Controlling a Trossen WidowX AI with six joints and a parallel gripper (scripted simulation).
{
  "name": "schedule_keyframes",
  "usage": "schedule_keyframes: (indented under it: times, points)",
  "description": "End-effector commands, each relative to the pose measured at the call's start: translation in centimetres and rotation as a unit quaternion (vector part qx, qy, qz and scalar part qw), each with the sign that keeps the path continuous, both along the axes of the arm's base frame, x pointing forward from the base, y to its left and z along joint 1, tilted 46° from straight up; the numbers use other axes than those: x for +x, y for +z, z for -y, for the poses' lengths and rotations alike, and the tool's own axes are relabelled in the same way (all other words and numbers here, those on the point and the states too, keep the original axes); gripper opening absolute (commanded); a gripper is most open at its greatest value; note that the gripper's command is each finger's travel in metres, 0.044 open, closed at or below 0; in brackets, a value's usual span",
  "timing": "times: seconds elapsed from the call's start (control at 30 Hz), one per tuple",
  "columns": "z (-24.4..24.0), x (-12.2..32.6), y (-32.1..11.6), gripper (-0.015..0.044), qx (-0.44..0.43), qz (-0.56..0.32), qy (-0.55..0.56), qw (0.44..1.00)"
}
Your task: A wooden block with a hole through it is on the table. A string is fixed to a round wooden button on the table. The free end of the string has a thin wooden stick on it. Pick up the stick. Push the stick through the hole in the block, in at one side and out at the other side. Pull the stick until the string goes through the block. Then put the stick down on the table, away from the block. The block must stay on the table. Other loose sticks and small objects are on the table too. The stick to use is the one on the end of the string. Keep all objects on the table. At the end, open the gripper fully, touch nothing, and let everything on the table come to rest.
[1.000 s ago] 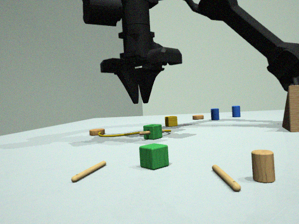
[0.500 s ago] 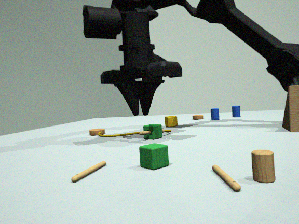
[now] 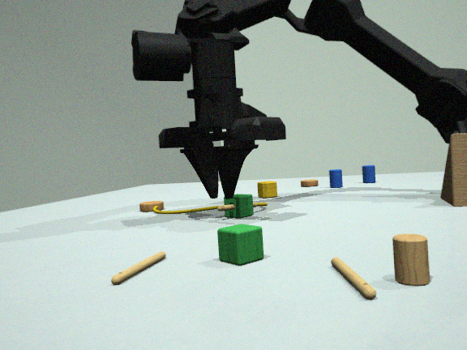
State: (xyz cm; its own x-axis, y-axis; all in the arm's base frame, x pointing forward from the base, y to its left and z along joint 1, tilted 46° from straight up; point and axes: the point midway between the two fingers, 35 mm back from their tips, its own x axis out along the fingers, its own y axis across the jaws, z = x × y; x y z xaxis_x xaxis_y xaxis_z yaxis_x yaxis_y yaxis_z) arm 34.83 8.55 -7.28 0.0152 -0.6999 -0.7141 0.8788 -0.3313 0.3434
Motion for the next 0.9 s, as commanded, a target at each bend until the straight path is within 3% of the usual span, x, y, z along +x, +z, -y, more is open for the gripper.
schedule_keyframes:
  times: [0.0,0.57,0.73,0.87]
  points:
    - [0.71,-0.23,-0.64,0.0123,-0.004,-0.005,0.003,1.000]
    - [1.61,-0.34,-1.44,0.0123,-0.005,-0.005,0.002,1.000]
    - [1.48,-0.25,-1.34,0.0000,-0.002,-0.002,0.000,1.000]
    - [1.48,-0.25,-1.34,0.0000,-0.002,-0.002,0.000,1.000]
